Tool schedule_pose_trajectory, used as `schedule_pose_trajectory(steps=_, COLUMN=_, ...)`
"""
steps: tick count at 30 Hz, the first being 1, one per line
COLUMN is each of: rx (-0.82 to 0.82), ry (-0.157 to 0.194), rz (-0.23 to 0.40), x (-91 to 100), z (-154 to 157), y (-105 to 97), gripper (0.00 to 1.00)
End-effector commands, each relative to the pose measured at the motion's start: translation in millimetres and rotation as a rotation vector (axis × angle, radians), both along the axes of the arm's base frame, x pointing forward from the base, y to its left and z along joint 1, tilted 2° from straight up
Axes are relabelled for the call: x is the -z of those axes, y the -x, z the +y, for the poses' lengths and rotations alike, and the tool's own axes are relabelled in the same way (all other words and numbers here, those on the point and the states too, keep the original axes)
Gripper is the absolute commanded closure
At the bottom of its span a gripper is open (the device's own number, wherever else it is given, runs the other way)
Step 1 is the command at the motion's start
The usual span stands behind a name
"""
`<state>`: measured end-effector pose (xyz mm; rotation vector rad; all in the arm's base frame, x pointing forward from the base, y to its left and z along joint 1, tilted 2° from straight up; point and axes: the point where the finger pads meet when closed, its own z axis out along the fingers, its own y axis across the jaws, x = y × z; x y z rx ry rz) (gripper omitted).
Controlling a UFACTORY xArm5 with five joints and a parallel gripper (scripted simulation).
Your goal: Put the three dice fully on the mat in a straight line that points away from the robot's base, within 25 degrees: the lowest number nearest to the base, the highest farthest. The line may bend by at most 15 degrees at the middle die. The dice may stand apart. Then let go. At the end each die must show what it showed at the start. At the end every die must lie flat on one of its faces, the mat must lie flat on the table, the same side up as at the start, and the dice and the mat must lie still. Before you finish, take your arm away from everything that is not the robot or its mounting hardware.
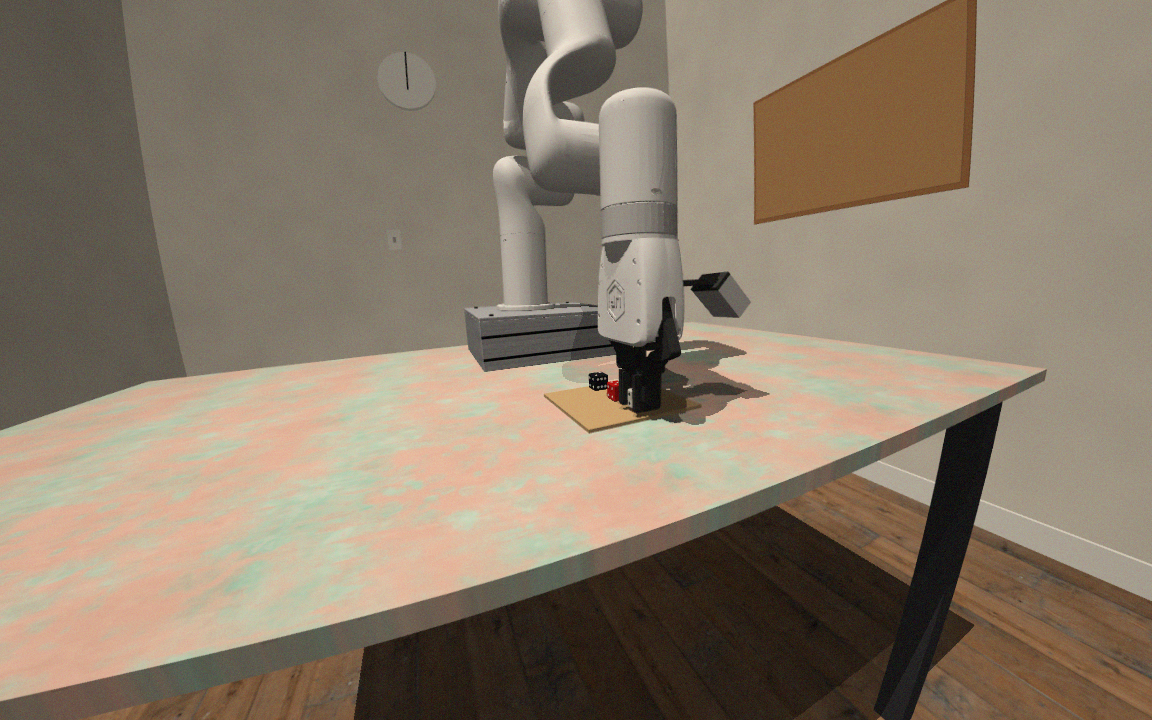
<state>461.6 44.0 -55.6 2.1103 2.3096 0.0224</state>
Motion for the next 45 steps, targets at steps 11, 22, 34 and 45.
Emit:
schedule_pose_trajectory(steps=11, rx=0.000, ry=0.000, rz=-0.003, x=1.6, z=0.8, y=-1.3, gripper=0.85)
schedule_pose_trajectory(steps=22, rx=0.000, ry=0.000, rz=-0.003, x=2.6, z=1.1, y=-1.3, gripper=0.85)
schedule_pose_trajectory(steps=34, rx=0.000, ry=0.000, rz=-0.003, x=2.6, z=1.1, y=-1.3, gripper=0.85)
schedule_pose_trajectory(steps=45, rx=0.000, ry=0.000, rz=-0.003, x=2.6, z=1.1, y=-1.3, gripper=0.85)
